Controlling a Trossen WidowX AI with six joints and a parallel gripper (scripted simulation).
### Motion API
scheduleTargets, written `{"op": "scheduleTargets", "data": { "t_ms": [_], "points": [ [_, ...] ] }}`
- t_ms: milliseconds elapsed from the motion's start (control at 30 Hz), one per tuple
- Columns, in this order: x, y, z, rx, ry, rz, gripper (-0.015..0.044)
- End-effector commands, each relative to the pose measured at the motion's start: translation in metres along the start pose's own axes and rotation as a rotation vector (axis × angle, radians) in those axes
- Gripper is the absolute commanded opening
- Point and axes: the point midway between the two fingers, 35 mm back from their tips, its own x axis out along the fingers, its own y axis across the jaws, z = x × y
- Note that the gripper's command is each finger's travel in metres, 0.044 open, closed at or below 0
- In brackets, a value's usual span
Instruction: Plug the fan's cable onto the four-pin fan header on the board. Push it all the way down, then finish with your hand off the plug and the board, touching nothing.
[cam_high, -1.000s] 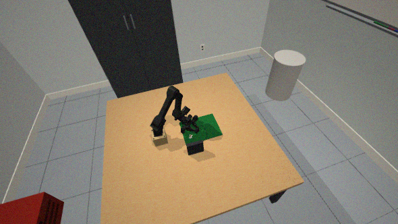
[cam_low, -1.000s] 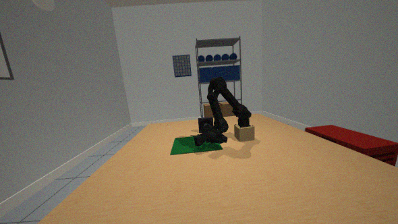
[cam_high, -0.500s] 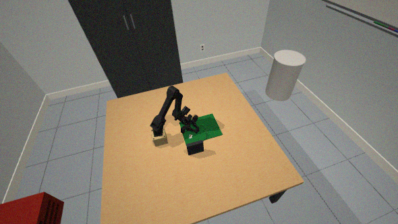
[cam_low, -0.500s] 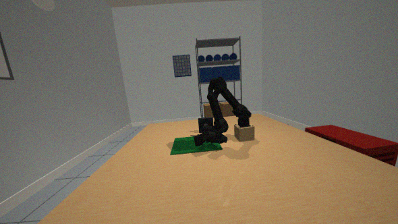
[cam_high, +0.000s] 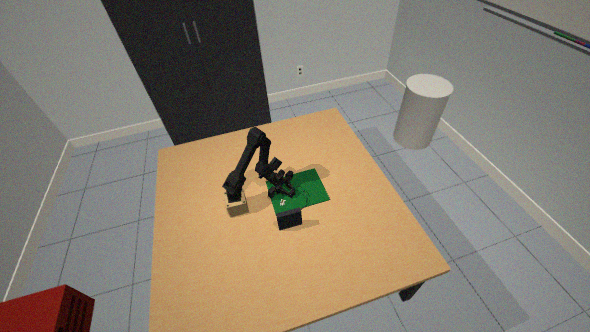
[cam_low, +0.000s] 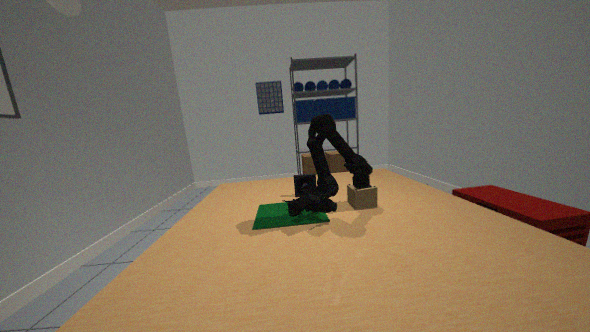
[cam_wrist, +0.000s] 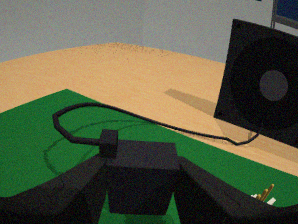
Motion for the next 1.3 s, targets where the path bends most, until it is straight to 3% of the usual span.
{"op": "scheduleTargets", "data": {
  "t_ms": [0, 33, 300, 1267],
  "points": [
    [0.0, -0.0003, 0.0, -0.002, 0.0, 0.0, 0.0],
    [0.0, -0.0003, 0.0, -0.002, 0.0, 0.0, 0.0],
    [0.0, 0.0, 0.0, 0.0, 0.0, 0.0, 0.0205],
    [-0.0064, 0.0032, -0.0078, 0.0, 0.023, 0.016, 0.0205]
  ]
}}
